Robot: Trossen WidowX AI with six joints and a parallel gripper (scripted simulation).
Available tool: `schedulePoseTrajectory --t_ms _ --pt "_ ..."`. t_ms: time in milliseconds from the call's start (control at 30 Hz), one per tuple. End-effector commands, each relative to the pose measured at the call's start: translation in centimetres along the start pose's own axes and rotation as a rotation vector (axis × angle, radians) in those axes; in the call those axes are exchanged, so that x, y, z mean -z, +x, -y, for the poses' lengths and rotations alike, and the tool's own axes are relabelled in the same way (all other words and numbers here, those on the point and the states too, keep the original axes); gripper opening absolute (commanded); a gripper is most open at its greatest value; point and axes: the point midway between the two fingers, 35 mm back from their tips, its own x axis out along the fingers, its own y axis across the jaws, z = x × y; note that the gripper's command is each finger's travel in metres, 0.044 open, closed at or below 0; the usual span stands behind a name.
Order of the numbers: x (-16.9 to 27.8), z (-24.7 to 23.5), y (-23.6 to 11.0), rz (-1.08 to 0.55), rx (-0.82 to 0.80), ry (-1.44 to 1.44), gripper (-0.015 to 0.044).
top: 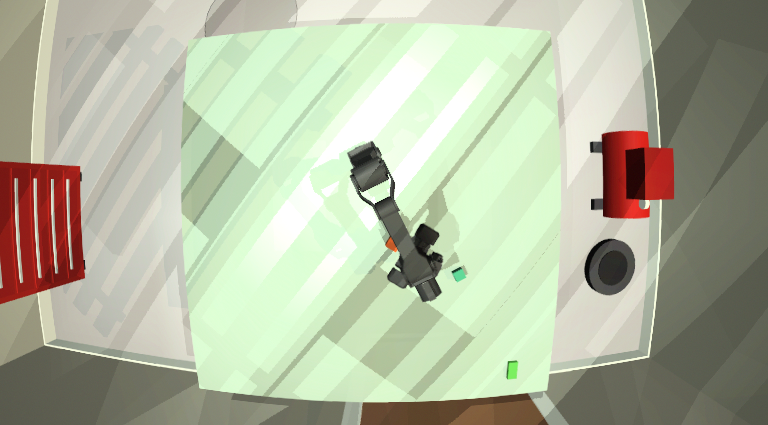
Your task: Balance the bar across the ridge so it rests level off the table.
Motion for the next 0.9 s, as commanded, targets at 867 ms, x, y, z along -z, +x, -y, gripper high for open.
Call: schedulePoseTrajectory --t_ms 867 --pt "-0.11 0.01 0.11 0.000 -0.001 0.002 0.0000"
